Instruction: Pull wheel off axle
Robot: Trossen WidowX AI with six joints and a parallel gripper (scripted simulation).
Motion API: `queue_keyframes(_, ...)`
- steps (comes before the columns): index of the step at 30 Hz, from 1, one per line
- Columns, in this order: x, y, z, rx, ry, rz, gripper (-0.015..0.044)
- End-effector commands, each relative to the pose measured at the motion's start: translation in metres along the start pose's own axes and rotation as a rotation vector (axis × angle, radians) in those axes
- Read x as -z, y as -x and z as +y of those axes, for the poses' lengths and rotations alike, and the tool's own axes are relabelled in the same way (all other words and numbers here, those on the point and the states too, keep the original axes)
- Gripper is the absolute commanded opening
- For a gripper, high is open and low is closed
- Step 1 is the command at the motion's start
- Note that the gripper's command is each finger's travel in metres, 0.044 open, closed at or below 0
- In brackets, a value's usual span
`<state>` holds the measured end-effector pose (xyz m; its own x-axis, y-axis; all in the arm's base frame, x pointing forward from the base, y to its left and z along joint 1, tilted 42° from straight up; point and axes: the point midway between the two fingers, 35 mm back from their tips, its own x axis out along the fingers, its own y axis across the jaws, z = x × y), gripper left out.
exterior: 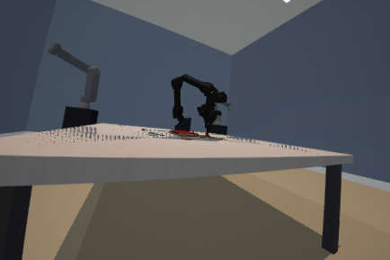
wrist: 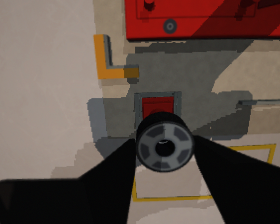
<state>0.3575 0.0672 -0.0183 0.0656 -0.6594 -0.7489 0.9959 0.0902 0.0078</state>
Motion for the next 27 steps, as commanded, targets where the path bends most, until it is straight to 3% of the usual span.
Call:
queue_keyframes(1,0.000,0.002,0.000,0.003,-0.006,0.004,0.0000)
queue_keyframes(21,0.000,0.039,0.000,0.003,-0.004,0.005,0.0000)
queue_keyframes(27,0.020,0.035,-0.008,-0.001,0.003,0.006,0.0000)
